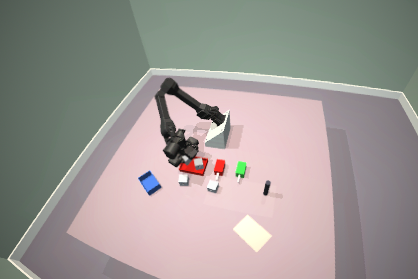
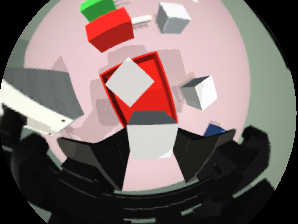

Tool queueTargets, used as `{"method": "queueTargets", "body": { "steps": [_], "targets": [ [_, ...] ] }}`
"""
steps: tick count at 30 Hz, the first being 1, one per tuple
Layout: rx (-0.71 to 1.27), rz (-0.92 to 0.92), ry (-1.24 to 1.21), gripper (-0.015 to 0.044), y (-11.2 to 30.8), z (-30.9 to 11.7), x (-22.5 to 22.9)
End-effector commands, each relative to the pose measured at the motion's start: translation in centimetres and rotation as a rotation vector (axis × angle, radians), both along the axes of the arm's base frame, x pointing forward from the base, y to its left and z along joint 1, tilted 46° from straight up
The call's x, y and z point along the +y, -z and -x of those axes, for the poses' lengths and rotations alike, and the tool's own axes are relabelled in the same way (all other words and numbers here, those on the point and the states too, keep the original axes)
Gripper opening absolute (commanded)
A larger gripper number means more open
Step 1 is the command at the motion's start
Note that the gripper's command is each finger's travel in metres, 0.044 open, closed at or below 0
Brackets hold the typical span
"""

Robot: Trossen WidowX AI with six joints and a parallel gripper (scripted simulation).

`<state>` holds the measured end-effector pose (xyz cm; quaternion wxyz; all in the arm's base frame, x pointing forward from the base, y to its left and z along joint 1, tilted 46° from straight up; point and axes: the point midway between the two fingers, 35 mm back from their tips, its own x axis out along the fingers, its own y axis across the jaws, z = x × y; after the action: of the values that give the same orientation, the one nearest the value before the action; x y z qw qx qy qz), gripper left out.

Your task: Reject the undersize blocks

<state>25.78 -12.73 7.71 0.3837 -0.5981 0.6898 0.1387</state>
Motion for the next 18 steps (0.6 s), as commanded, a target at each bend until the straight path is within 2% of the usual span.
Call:
{"method": "queueTargets", "body": {
  "steps": [1,5,18],
  "targets": [
    [-0.002,-0.001,-0.014,0.0,0.34,-0.2,-0.09],
    [-0.002,0.0,-0.014,0.0,0.78,-0.16,-0.59],
    [0.002,0.001,-0.001,0.0341,0.45,0.0,-0.42]
  ]
}}
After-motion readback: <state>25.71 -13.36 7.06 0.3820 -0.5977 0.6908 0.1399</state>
